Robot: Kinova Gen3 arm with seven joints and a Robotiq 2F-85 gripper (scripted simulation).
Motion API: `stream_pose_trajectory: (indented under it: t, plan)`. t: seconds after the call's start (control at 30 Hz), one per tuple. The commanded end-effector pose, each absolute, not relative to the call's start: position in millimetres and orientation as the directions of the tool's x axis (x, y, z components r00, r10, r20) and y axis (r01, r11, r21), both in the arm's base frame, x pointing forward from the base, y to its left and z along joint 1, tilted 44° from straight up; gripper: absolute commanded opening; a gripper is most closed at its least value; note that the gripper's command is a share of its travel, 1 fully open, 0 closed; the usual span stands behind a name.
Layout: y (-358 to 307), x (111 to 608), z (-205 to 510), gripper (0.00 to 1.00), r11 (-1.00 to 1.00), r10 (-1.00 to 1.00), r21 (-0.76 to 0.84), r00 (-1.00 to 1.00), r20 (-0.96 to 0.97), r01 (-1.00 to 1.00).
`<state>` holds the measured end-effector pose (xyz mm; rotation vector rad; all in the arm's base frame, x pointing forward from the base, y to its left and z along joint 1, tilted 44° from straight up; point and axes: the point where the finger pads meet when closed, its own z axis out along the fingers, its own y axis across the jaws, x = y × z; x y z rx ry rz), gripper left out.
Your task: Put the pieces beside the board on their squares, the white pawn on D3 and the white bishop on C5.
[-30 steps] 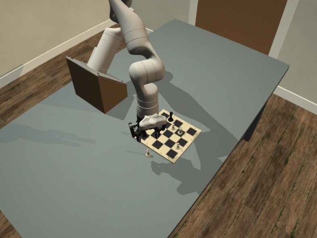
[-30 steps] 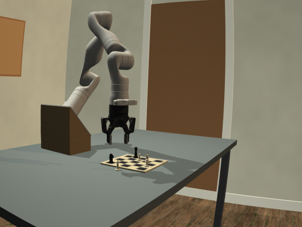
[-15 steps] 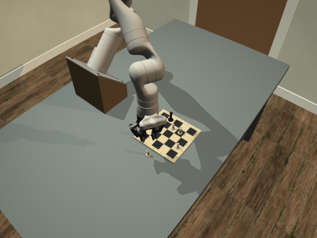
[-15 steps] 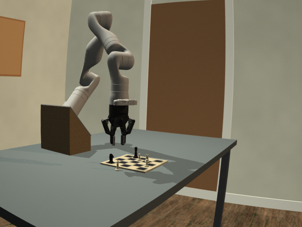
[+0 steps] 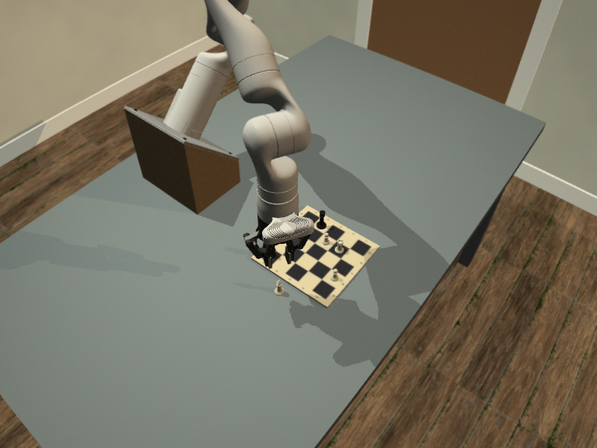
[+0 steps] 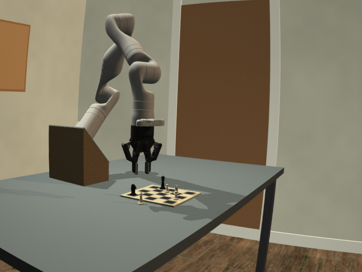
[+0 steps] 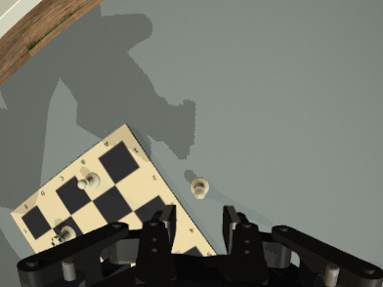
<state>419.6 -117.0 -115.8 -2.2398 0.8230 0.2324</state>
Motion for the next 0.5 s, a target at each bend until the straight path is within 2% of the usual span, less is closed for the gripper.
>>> stream_pose_trajectory:
  t: [0.0, 0.47]
  plan:
    - [-118.0, 420.0, -115.4, 0.37, -0.531, -0.493, -0.575, 0.779, -0.388, -0.622]
    - [-113.8, 420.5, -119.9, 0.37, -0.531, -0.492, -0.575, 0.779, -0.388, -0.622]
